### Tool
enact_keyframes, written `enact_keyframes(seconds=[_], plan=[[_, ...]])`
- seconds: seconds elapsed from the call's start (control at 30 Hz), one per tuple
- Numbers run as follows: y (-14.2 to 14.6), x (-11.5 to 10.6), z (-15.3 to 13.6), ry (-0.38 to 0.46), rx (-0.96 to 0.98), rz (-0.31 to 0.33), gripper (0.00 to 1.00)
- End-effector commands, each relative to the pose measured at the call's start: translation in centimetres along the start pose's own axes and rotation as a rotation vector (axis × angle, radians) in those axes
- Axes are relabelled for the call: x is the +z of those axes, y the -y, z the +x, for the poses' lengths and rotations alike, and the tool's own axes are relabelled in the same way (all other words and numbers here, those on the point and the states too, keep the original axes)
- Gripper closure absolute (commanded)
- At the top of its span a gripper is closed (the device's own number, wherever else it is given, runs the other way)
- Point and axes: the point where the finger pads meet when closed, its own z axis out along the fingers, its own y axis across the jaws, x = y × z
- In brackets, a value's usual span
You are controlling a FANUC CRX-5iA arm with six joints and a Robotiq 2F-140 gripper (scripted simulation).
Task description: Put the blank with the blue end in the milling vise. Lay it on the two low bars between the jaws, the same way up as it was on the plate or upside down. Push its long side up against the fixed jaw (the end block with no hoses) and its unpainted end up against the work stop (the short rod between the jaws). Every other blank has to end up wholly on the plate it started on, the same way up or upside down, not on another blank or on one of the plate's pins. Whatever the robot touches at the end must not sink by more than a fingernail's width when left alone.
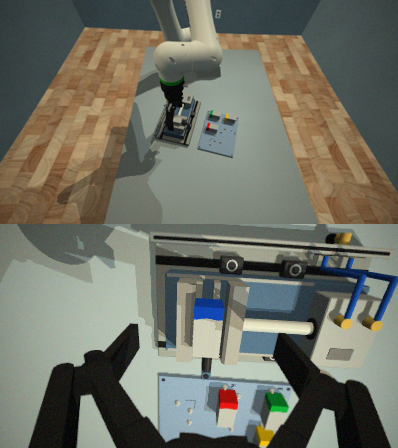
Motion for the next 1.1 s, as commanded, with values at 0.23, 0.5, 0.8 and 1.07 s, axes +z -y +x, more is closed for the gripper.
enact_keyframes(seconds=[0.23, 0.5, 0.8, 1.07], plan=[[0.06, -0.25, 0.0, 0.0, 0.0, 0.002, 0.0], [0.06, -0.39, 0.0, 0.0, 0.0, 0.002, 0.0], [0.06, -0.54, 0.0, 0.0, 0.0, 0.002, 0.0], [0.06, -0.68, 0.0, 0.0, 0.0, 0.002, 0.0]])
